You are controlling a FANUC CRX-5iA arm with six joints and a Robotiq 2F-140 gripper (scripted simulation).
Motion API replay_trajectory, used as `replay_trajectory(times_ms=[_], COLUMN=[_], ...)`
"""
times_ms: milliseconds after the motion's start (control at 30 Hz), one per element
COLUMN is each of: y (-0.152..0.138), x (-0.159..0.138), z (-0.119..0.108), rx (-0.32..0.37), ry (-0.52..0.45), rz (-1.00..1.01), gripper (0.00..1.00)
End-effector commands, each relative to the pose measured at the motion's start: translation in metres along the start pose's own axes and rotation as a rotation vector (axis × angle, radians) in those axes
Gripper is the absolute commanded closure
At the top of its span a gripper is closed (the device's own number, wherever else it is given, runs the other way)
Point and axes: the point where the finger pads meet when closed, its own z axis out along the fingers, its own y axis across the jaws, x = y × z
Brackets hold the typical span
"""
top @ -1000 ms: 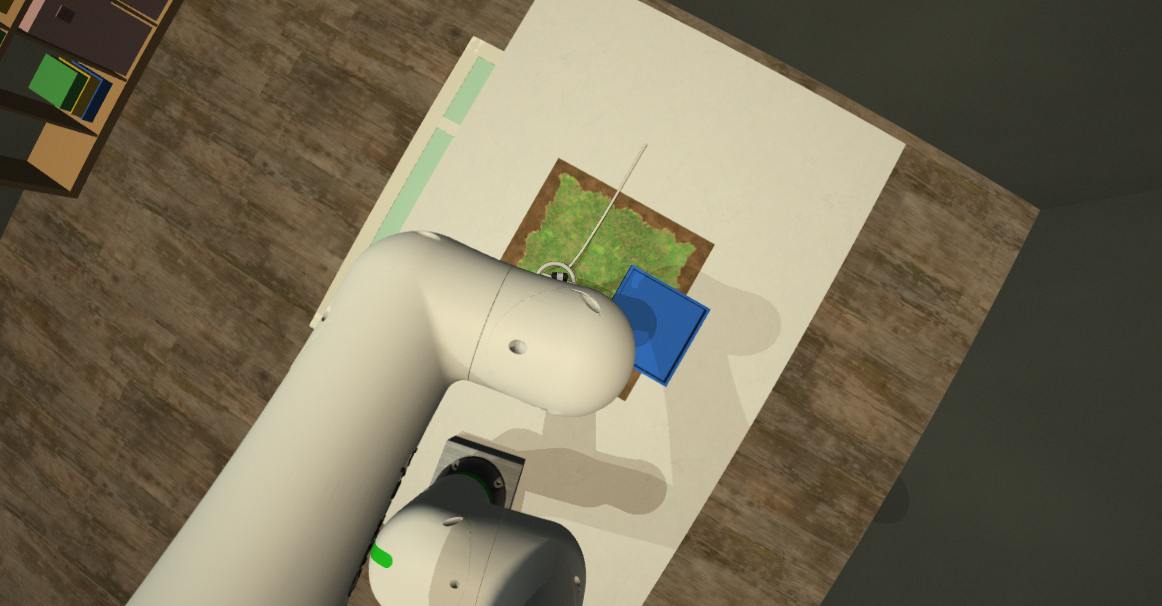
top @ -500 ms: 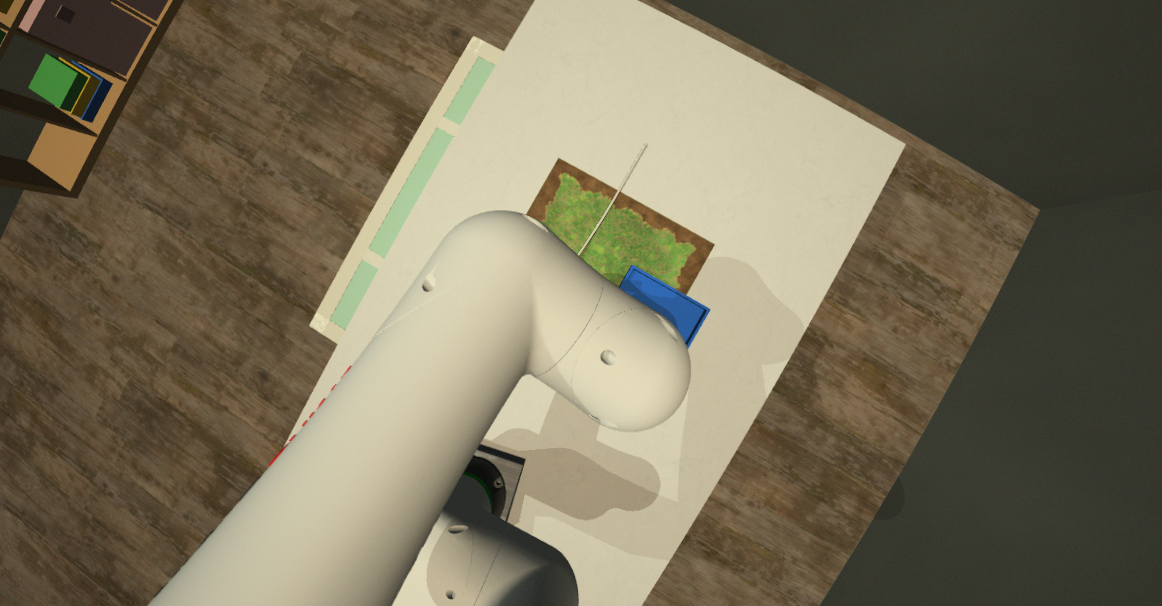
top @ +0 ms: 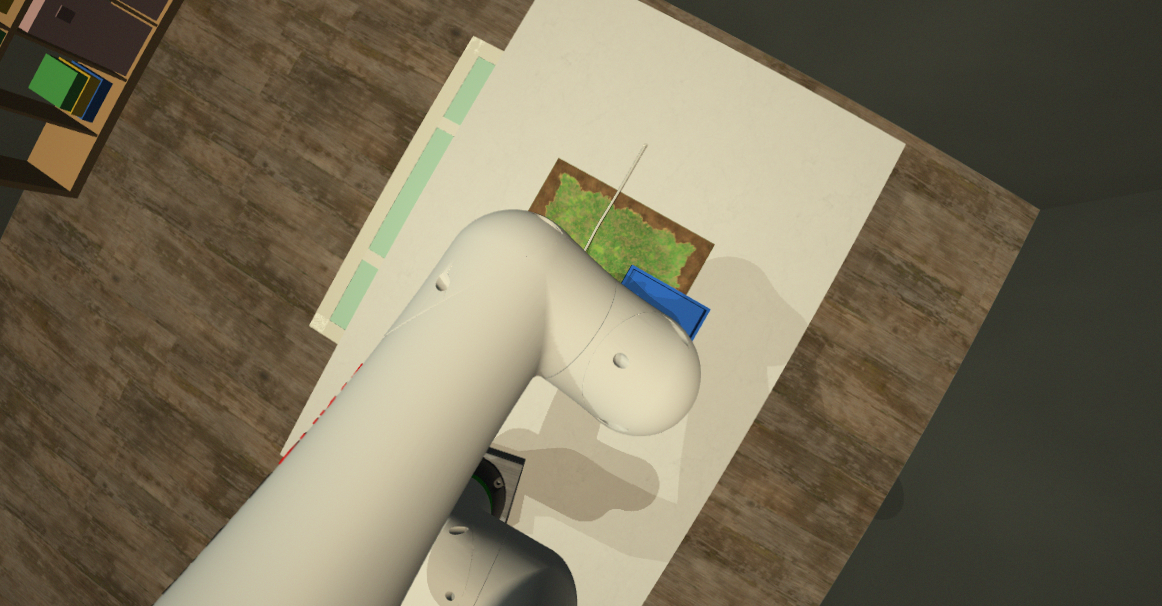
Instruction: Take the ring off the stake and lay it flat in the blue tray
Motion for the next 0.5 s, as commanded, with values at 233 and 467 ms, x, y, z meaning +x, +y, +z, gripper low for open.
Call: replay_trajectory(times_ms=[233, 467], y=[0.0002, 0.0012], x=[0.0032, 0.0076], z=[-0.0017, -0.0032], rx=[0.001, 0.000], ry=[0.002, 0.004], rz=[-0.001, -0.001], gripper=[0.90, 0.90])
